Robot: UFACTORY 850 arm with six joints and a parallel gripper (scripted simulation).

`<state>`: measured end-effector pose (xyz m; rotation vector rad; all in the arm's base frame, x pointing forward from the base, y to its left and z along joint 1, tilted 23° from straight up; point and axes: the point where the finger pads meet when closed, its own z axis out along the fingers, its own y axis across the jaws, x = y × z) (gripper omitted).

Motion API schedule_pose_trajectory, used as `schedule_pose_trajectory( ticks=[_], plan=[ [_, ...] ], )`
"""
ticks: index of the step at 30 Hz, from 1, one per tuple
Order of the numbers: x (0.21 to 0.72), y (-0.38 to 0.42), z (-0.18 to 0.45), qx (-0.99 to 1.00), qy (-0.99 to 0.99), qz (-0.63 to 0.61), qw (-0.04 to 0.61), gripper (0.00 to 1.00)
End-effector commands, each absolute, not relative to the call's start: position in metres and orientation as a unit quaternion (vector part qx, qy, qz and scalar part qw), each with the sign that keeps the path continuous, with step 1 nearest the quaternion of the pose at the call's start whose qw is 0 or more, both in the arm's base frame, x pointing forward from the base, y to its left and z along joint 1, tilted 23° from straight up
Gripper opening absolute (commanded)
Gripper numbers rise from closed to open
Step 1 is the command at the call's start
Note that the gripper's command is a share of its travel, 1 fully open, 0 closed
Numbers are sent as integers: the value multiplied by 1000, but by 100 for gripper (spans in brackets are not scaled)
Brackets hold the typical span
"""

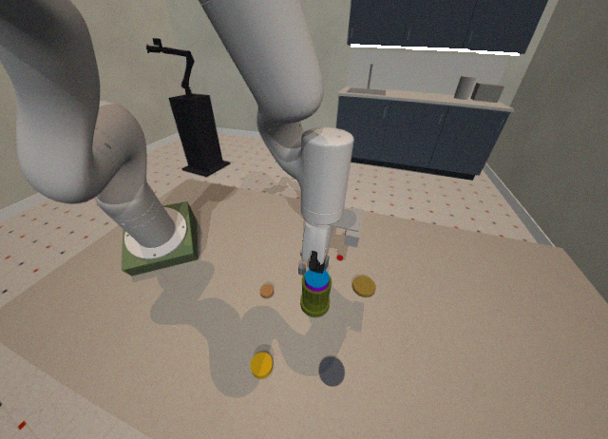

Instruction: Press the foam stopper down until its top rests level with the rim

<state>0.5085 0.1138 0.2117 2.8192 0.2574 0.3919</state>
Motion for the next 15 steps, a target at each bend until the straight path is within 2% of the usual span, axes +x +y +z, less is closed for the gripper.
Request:
schedule_pose_trajectory(
  ticks=[1, 15],
  plan=[
    [509, 114, 212, 976, 89, 137, 141, 0],
    [511, 114, 210, 976, 89, 137, 141, 0]
  ],
)
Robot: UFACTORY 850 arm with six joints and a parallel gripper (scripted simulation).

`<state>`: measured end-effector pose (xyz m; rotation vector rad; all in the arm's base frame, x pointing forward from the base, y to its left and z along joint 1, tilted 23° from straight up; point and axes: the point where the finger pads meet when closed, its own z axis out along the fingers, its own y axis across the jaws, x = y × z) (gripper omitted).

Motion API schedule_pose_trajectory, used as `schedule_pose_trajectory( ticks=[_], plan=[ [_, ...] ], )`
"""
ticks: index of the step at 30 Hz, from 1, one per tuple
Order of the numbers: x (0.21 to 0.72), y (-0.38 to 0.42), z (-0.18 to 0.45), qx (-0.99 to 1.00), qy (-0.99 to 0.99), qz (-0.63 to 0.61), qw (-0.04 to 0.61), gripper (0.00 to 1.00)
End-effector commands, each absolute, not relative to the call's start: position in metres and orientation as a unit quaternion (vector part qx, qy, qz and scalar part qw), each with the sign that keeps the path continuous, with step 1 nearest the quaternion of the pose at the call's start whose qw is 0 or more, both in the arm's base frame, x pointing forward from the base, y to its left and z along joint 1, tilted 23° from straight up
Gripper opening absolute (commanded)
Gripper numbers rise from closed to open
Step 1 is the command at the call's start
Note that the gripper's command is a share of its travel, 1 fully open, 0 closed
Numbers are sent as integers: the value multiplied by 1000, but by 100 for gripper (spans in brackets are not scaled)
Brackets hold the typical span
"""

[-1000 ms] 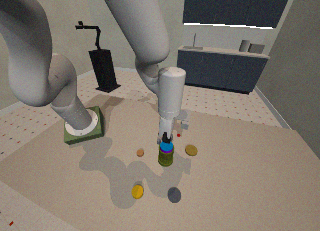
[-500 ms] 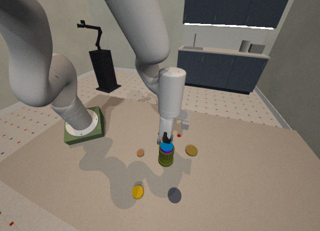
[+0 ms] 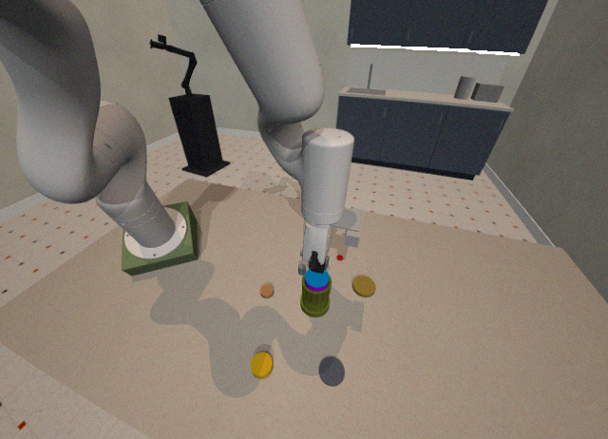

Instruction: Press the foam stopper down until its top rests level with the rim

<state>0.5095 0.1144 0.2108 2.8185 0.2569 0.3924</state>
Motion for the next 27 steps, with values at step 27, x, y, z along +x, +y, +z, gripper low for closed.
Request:
schedule_pose_trajectory(
  ticks=[27],
  plan=[
    [518, 108, 186, 976, 89, 137, 141, 0]
  ],
)
